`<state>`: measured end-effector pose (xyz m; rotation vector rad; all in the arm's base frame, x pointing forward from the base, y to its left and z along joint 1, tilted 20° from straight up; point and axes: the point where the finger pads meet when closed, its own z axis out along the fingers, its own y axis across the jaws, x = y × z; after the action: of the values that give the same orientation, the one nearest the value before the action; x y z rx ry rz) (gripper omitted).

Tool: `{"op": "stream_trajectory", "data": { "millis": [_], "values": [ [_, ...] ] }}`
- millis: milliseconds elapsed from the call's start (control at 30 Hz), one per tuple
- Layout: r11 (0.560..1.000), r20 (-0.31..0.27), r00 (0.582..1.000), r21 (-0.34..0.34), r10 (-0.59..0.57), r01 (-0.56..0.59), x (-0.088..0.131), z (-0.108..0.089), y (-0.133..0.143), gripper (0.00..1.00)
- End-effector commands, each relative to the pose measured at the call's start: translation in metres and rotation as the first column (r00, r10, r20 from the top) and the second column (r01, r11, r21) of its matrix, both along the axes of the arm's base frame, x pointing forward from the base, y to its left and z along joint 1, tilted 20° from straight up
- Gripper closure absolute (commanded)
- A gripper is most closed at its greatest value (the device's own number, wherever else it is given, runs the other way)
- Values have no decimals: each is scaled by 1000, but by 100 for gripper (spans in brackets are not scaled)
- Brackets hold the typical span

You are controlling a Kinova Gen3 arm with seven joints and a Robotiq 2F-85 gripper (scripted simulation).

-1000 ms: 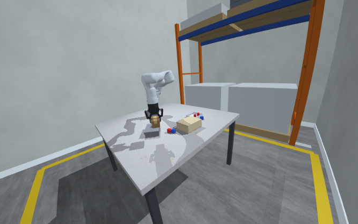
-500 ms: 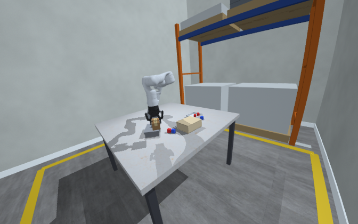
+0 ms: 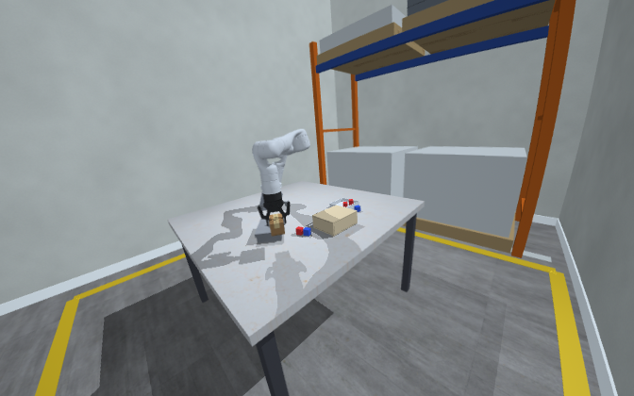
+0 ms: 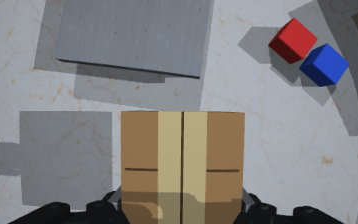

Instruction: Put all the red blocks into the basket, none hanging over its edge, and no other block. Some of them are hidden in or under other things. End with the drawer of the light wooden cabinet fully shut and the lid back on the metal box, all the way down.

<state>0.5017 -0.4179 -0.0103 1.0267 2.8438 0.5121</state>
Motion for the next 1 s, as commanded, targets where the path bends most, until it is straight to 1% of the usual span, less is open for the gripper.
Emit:
{"op": "stream_trajectory", "data": {
  "millis": [0,200,267,767,833,967],
  "values": [
    [1000,2,1000,-2,-1,1,1,-4,1,33],
    [1000,2,1000,-2,-1,1,4,-17,4,33],
    [1000,2,1000,-2,-1,1,4,-17,4,33],
    [1000,2,1000,-2,-1,1,11,-50,14,33],
    [1000,2,1000,-2,-1,1,11,-50,14,33],
    [1000,2,1000,-2,-1,1,12,-58,16,33]
  ]
}}
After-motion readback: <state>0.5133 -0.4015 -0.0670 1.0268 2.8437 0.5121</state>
